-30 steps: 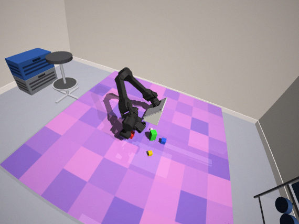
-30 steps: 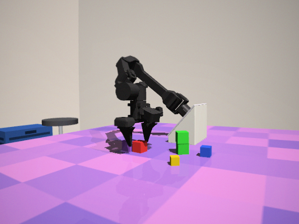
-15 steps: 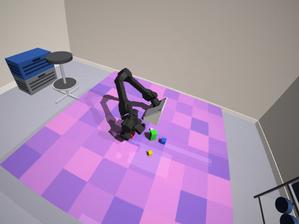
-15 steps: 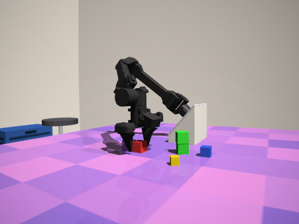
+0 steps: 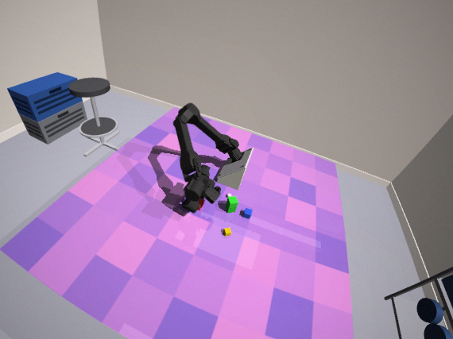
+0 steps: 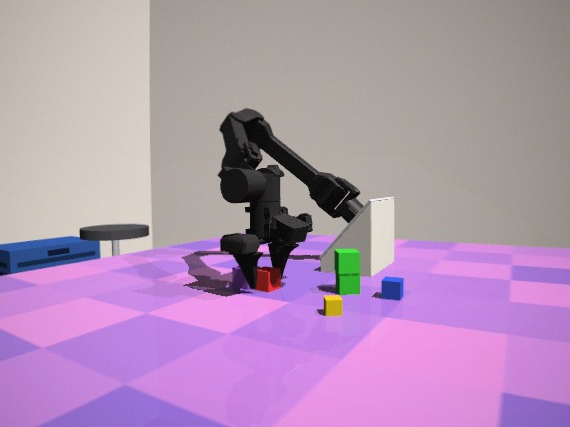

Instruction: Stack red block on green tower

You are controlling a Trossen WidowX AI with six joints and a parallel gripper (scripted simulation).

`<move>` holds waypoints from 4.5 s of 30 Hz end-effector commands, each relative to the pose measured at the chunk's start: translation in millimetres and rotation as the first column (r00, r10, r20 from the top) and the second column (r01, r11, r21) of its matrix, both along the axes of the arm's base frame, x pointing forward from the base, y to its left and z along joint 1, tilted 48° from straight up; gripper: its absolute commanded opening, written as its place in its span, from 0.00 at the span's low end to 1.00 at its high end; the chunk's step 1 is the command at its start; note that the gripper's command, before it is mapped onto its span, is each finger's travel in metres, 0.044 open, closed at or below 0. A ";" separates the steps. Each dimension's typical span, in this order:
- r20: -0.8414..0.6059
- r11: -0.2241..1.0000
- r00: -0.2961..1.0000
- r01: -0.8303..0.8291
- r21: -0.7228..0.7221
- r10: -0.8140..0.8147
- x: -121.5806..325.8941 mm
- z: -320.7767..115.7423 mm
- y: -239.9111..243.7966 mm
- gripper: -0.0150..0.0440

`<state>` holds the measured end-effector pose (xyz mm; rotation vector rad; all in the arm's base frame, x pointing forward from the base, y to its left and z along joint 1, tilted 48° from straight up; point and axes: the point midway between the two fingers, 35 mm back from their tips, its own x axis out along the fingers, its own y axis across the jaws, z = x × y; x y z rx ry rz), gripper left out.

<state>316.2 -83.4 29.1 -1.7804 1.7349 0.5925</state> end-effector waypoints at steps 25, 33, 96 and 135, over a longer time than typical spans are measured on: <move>-0.007 1.000 1.000 0.003 0.000 -0.003 -2.5 34.3 38.5 0.25; -0.007 1.000 1.000 0.003 0.001 -0.003 -4.5 61.3 68.7 0.25; -0.008 1.000 1.000 0.003 0.007 -0.003 -57.2 -56.3 150.5 0.25; -0.001 1.000 1.000 0.006 0.014 -0.006 -55.9 -56.7 150.7 0.57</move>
